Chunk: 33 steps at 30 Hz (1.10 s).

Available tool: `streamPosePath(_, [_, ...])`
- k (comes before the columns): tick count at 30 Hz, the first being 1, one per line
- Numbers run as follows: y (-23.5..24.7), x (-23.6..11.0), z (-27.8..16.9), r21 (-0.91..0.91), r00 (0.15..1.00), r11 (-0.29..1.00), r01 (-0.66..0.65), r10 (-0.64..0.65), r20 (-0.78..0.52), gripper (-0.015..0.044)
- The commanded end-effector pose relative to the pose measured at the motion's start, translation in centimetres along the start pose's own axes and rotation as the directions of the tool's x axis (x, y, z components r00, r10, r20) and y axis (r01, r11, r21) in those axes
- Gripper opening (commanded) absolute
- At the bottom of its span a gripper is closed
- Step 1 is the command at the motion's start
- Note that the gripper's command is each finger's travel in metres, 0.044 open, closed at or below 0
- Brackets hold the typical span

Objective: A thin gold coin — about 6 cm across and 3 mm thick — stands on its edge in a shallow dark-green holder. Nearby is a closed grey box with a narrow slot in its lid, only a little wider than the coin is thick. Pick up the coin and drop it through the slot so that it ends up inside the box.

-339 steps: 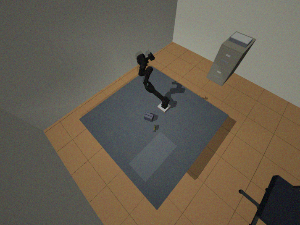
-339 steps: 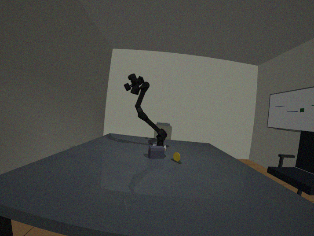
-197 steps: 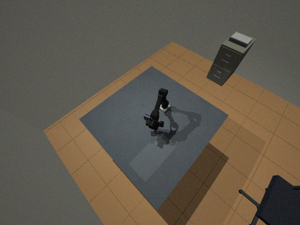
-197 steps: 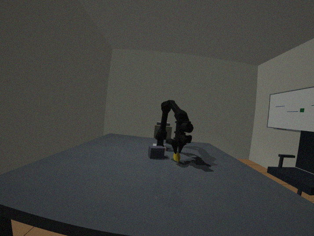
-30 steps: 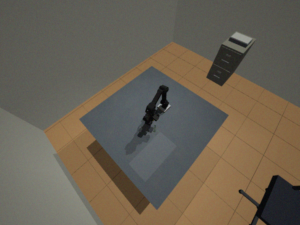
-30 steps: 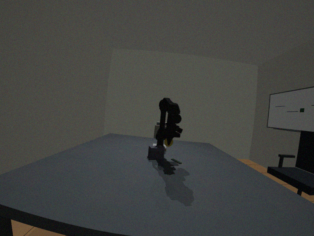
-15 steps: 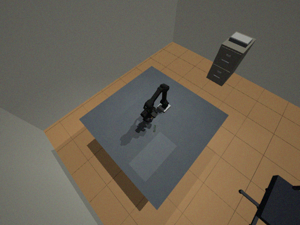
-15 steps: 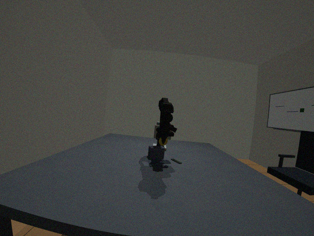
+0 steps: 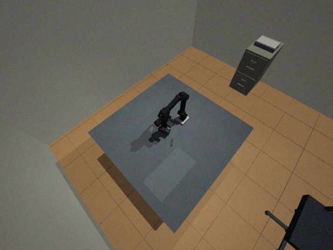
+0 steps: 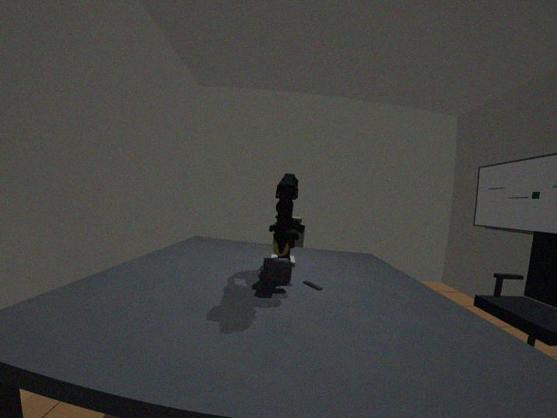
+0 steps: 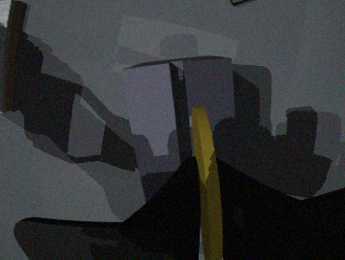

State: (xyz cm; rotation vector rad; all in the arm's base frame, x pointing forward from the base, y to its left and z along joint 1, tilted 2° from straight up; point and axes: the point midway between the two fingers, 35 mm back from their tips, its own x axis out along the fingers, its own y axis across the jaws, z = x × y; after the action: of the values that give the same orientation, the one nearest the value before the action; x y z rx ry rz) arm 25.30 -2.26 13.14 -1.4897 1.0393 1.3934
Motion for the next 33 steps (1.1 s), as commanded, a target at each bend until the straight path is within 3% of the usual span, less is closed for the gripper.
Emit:
streamPosePath(1, [0.66,-0.13,-0.48,-0.004,1.000,1.000,0.012,-0.012,0.000,0.0000])
streamPosePath(33, [0.63,-0.07,-0.45,0.000,1.000,1.000,-0.002,0.002,0.001,0.0000])
